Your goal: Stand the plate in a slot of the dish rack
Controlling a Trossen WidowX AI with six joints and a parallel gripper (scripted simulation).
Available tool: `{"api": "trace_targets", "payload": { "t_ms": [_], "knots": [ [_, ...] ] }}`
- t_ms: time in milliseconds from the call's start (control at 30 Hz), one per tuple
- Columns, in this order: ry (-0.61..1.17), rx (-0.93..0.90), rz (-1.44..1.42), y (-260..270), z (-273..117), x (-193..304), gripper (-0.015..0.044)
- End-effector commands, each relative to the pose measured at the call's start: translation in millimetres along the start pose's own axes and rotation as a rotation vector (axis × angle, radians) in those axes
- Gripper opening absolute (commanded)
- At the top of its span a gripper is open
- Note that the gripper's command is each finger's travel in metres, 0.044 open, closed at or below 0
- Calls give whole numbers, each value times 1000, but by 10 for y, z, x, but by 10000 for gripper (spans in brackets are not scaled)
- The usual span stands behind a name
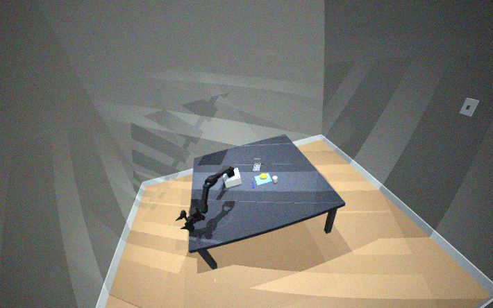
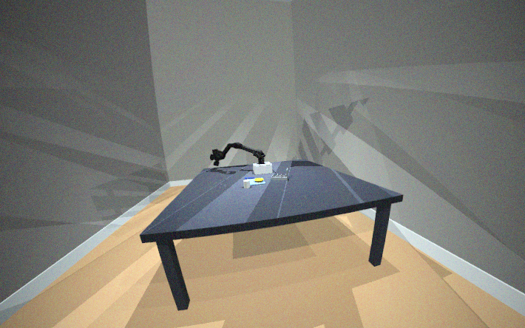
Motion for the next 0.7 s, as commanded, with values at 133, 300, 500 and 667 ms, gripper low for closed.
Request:
{"api": "trace_targets", "payload": {
  "t_ms": [133, 300, 500, 667],
  "knots": [
    [-172, -237, -63, 419, -1022, -492, 400],
    [-239, -366, -107, 585, -1624, -631, 400],
    [-314, -515, -166, 722, -2355, -706, 400],
    [-402, -653, -221, 790, -3079, -737, 400]
  ]
}}
Point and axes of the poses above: the point midway between the two fingers, 35 mm back from their tips, its own z axis out along the fingers, its own y axis across the jaws, x = y × z, the point moved 7 cm from there along -z, back along the fingers, and after that the axes turned 9 degrees about z, right-handed, at the moved point
